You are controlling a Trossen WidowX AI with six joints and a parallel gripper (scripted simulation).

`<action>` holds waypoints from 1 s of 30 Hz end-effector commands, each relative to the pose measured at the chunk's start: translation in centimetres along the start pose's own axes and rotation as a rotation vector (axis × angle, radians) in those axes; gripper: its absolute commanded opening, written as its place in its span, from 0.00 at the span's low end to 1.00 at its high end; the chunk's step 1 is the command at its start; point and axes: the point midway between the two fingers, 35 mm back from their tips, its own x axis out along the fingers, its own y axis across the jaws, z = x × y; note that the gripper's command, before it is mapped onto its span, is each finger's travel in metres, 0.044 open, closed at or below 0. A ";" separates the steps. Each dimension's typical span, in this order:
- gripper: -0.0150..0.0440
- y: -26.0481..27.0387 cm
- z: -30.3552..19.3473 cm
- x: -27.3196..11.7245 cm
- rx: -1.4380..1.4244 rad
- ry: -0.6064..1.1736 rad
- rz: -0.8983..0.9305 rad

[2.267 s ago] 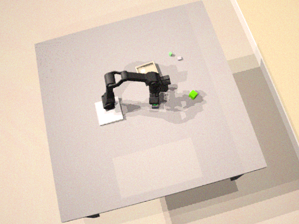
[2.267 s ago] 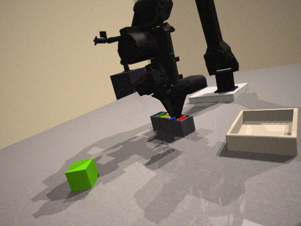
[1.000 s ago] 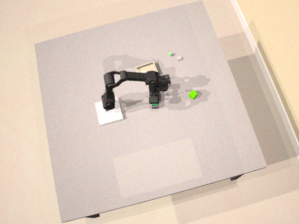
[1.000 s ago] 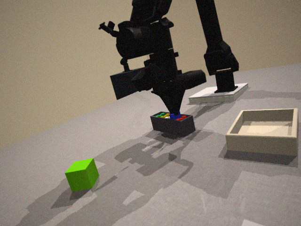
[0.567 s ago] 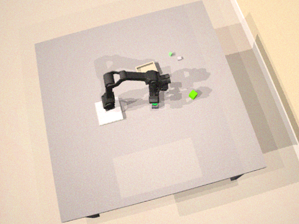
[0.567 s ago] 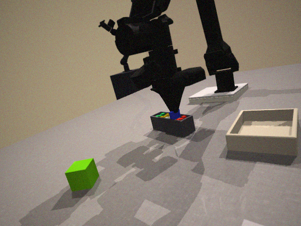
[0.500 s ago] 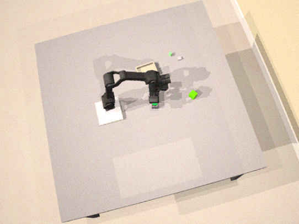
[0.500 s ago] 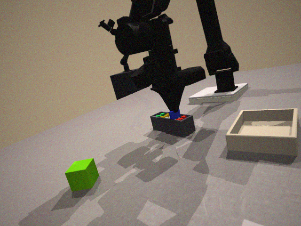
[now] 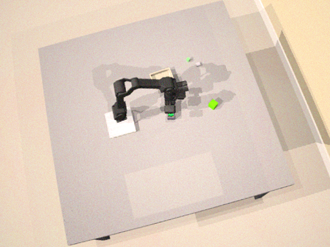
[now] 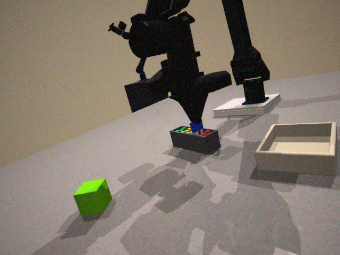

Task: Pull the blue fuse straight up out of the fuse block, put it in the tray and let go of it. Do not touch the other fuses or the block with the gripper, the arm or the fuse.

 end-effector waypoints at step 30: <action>0.25 0.0 0.0 -2.5 0.004 -0.003 -0.003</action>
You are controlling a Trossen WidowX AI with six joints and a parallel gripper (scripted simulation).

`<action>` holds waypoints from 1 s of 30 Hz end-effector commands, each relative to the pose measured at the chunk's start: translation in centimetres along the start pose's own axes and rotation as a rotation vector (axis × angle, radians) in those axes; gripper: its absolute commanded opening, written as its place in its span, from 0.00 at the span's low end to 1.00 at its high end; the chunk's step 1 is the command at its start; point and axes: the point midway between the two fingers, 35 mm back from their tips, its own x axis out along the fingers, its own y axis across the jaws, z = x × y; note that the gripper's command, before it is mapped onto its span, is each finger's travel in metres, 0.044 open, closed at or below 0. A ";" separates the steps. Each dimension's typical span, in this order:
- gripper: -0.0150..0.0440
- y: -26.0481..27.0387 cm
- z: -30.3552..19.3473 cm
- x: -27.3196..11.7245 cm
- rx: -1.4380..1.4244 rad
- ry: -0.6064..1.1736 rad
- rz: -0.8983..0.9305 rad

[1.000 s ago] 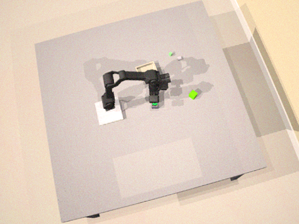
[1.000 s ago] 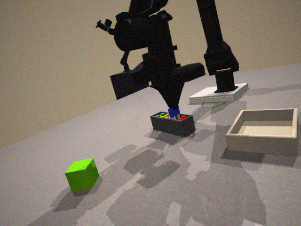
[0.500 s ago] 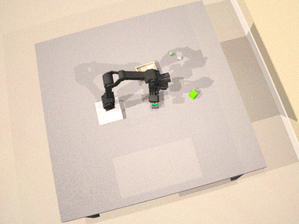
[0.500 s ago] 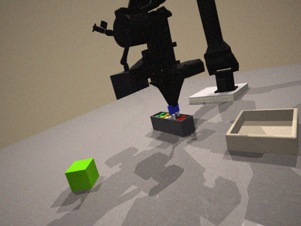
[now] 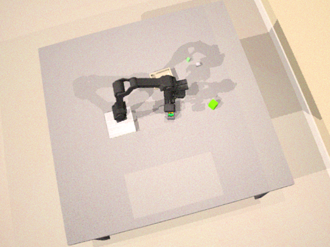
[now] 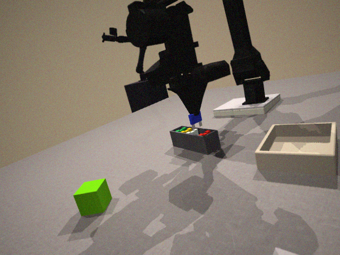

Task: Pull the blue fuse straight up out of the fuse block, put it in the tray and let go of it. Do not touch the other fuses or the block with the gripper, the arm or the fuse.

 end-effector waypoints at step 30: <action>0.25 11.1 -1.7 -1.9 0.003 -0.005 0.008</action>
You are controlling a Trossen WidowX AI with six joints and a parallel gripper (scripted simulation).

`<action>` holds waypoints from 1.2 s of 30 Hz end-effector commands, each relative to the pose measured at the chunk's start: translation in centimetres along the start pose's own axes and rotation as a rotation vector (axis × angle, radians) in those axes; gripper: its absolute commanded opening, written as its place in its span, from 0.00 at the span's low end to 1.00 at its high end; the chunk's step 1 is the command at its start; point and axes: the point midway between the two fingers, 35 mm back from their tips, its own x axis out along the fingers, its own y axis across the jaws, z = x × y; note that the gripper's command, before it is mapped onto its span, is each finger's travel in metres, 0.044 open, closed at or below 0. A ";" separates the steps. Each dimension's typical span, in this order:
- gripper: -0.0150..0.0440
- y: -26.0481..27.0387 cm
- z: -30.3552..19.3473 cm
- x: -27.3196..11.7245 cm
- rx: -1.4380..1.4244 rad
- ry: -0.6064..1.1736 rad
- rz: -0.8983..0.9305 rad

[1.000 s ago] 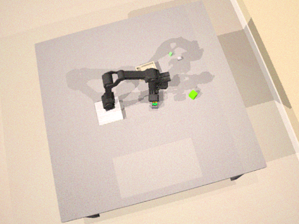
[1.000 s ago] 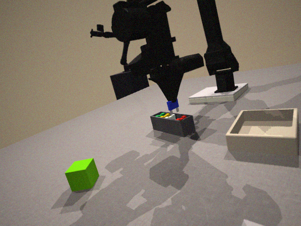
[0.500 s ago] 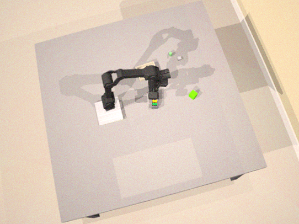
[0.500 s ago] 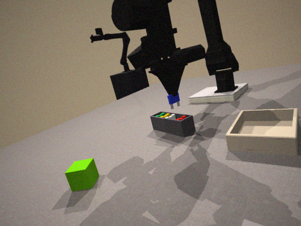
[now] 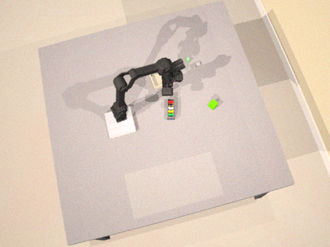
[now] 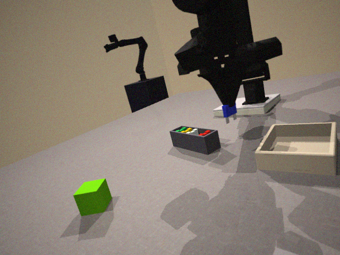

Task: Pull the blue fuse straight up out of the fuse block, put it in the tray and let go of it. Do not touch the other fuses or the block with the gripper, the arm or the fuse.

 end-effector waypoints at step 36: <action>0.25 9.5 -4.3 2.8 0.001 0.007 0.011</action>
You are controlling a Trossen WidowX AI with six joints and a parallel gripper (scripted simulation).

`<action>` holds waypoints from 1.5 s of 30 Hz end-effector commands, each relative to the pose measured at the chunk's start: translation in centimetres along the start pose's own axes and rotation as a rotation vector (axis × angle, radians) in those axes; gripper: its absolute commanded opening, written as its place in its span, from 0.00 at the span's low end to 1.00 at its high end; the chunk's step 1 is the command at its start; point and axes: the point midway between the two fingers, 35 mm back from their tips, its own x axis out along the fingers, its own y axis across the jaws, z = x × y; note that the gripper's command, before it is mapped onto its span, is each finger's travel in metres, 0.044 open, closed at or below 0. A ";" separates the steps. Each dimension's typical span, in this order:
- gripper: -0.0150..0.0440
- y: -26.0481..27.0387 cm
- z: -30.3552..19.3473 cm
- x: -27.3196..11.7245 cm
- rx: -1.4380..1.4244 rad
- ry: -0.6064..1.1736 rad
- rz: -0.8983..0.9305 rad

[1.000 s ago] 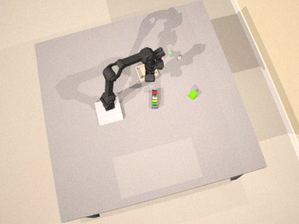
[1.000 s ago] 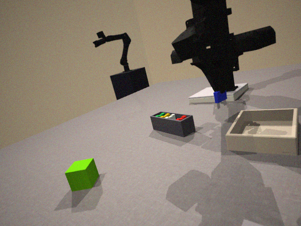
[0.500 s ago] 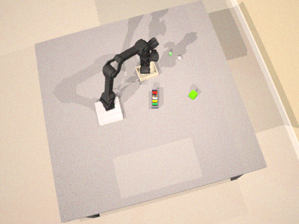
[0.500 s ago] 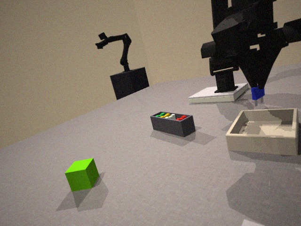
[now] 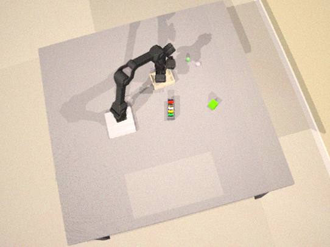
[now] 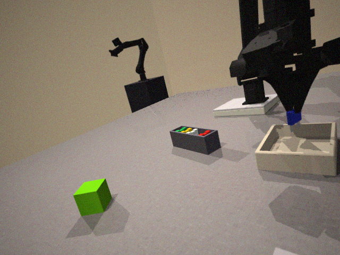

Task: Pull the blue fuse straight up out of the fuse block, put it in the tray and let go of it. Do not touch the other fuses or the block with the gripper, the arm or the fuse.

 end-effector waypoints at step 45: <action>0.81 -0.1 -0.1 -2.0 0.000 0.002 -0.002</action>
